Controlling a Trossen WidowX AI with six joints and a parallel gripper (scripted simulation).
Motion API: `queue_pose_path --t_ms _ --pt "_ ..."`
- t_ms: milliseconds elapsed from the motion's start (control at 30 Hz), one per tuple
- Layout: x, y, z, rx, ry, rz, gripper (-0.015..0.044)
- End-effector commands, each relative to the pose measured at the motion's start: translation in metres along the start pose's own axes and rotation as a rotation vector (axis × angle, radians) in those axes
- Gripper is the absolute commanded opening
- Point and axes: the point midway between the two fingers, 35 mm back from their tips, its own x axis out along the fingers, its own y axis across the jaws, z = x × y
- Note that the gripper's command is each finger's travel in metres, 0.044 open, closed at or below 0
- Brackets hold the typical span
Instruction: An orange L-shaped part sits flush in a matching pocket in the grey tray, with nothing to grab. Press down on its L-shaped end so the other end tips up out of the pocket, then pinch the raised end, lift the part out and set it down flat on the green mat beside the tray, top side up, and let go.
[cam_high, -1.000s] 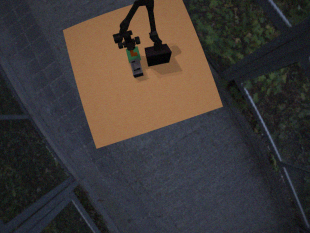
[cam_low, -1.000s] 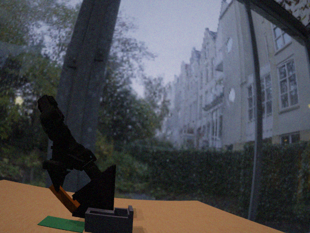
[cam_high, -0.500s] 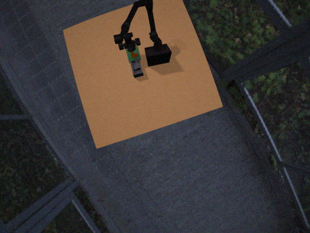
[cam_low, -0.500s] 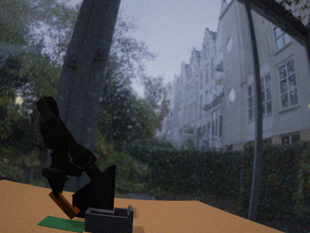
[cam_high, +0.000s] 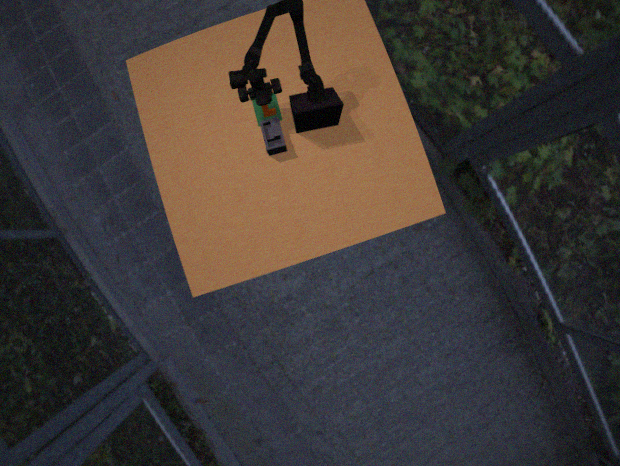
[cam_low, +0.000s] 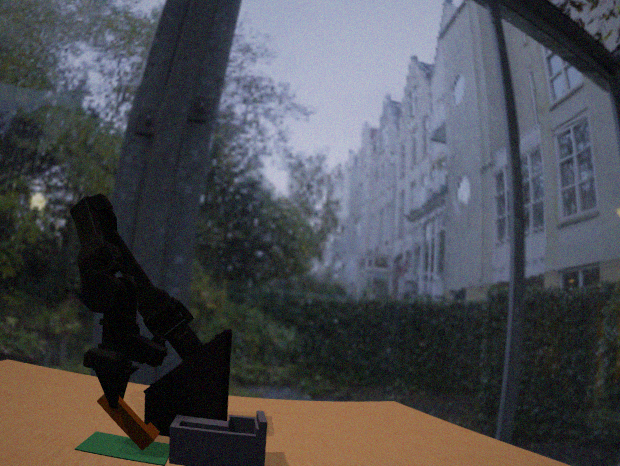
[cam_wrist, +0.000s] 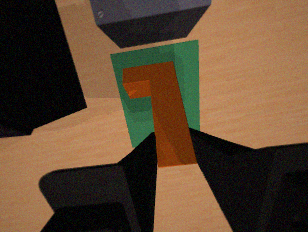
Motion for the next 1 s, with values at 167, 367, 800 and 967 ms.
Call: queue_pose_path --t_ms 167,367,800,967 --pt "0.0031 0.0032 0.0002 -0.010 0.005 0.008 0.0000" --pt "0.0032 0.0032 0.0002 -0.010 0.005 0.008 0.0000" --pt "0.0024 0.0019 0.0005 -0.002 0.000 0.005 0.0131" --pt "0.0001 0.0014 0.0007 -0.002 -0.001 0.005 0.0263"
